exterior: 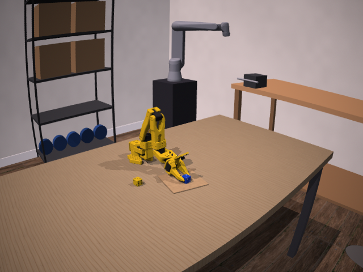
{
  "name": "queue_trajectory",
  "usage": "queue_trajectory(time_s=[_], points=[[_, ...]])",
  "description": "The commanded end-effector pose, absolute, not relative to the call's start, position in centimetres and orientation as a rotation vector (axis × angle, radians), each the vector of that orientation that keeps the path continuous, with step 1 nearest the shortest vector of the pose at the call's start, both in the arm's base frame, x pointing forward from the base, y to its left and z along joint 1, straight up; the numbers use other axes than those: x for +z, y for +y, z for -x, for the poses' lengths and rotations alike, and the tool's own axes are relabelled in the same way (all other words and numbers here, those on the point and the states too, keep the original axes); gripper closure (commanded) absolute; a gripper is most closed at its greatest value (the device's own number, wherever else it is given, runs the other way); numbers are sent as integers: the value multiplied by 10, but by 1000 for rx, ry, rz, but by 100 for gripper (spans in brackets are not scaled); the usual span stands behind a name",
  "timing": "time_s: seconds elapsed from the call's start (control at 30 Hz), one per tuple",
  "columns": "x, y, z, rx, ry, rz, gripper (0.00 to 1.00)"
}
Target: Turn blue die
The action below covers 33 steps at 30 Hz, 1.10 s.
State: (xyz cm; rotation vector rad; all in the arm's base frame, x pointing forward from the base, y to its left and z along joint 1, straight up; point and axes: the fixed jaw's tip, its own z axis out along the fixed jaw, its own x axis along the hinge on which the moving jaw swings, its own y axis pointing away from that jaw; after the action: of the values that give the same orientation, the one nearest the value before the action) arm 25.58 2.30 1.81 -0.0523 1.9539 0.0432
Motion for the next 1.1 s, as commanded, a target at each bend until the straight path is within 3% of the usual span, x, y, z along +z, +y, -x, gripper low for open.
queue_trajectory(time_s=[0.0, 0.53, 1.07], points=[[30, 22, -263, 45, 1892, 41, 82], [30, 22, -263, 45, 1892, 41, 68], [37, 22, -264, 45, 1892, 41, 67]])
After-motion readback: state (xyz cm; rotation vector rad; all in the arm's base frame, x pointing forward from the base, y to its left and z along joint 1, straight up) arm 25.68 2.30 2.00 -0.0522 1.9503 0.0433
